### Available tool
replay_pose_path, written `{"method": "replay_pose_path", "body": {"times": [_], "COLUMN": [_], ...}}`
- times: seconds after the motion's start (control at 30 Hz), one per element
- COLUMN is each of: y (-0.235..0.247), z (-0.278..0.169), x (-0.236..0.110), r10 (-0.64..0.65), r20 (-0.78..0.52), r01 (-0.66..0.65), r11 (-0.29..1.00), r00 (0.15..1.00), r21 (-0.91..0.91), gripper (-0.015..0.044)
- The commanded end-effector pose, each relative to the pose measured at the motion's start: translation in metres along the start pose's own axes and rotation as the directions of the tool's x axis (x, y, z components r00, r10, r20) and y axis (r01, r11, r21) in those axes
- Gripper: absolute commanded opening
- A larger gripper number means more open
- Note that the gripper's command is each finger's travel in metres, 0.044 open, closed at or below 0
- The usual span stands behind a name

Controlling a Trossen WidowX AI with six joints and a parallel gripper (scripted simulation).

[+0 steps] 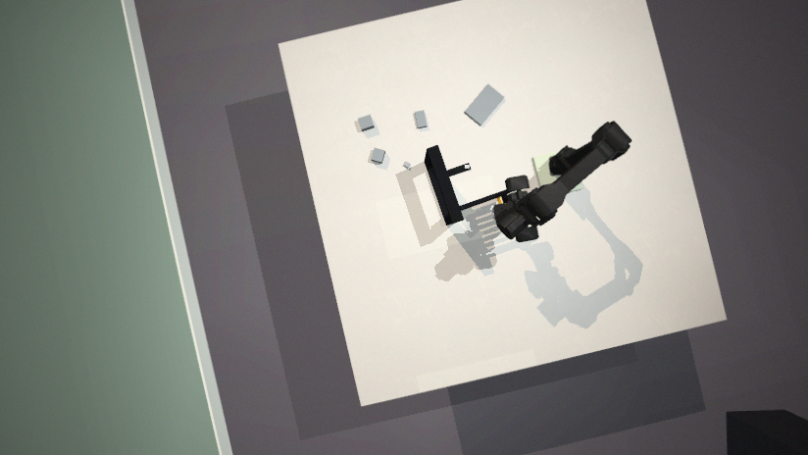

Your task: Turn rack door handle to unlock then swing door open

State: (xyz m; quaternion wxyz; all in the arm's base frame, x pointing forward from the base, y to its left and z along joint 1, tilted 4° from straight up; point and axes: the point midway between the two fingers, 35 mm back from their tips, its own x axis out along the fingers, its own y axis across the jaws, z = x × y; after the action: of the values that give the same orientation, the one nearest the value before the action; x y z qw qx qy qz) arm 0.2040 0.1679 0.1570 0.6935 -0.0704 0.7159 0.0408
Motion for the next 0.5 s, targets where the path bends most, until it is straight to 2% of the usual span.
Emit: {"method": "replay_pose_path", "body": {"times": [0.0, 0.3, 0.47], "y": [0.0012, 0.0012, 0.0012], "z": [0.0005, 0.0005, 0.0005], "x": [0.0006, 0.0006, 0.0006], "r10": [0.002, 0.002, 0.002], "r20": [-0.004, -0.004, -0.004], "r01": [-0.002, -0.002, -0.002], "r11": [1.0, 1.0, 1.0], "r00": [1.0, 1.0, 1.0], "r21": [0.025, 0.025, 0.025], "gripper": [0.0027, 0.0027, 0.0158]}}
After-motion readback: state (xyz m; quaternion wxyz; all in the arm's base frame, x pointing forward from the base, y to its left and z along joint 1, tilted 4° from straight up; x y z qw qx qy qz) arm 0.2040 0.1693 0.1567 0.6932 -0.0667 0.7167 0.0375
